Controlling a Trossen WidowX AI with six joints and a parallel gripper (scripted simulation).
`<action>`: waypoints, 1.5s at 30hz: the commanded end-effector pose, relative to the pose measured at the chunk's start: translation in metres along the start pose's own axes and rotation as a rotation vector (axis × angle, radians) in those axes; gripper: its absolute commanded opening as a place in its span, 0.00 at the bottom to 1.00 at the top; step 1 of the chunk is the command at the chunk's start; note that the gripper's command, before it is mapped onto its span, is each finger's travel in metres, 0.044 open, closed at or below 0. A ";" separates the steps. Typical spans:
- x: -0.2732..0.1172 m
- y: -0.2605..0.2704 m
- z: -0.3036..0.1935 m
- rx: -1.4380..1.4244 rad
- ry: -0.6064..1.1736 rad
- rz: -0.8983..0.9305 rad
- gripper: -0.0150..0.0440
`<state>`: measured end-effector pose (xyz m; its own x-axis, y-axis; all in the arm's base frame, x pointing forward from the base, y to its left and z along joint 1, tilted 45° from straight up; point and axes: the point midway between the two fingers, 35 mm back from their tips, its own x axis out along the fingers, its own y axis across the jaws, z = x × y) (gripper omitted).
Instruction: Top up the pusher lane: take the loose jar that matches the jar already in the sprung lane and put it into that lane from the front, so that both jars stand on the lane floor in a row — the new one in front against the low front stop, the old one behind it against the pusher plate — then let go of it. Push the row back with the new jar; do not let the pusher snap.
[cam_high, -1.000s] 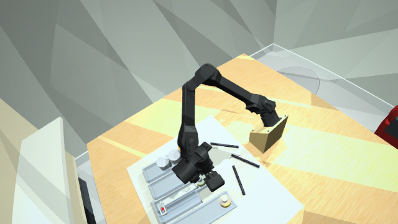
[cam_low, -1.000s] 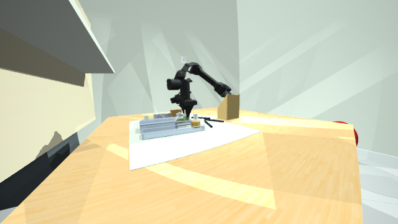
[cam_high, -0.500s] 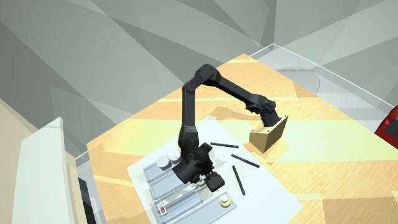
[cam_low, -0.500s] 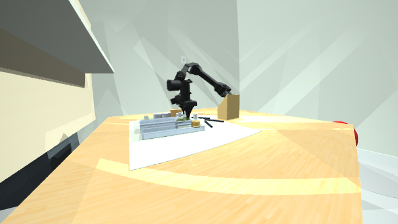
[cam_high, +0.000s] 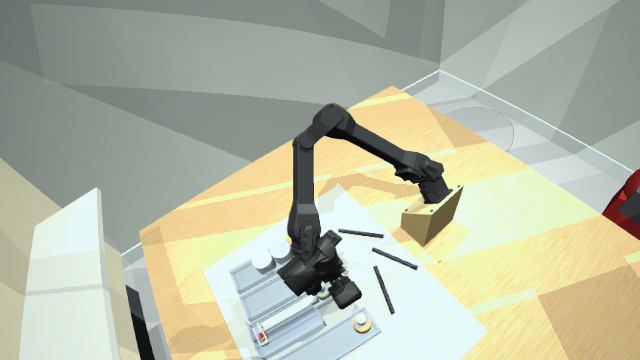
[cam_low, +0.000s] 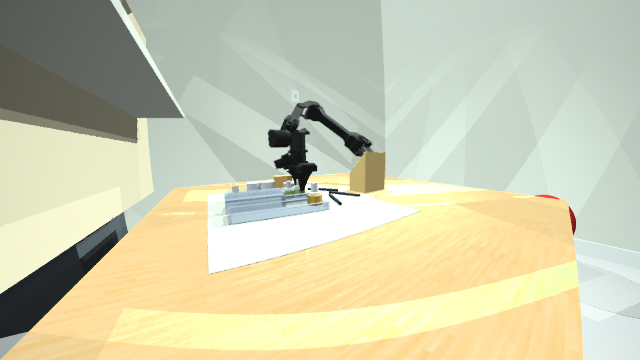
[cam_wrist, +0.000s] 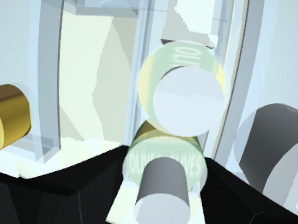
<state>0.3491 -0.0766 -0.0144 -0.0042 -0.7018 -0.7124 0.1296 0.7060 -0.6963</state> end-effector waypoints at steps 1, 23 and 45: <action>0.001 -0.002 0.004 0.011 -0.016 -0.007 0.25; 0.005 -0.002 0.002 0.011 -0.016 -0.008 0.25; 0.005 -0.002 -0.002 0.011 -0.016 -0.008 0.25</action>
<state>0.3456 -0.0792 -0.0178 0.0040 -0.7025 -0.7117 0.1318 0.7058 -0.6960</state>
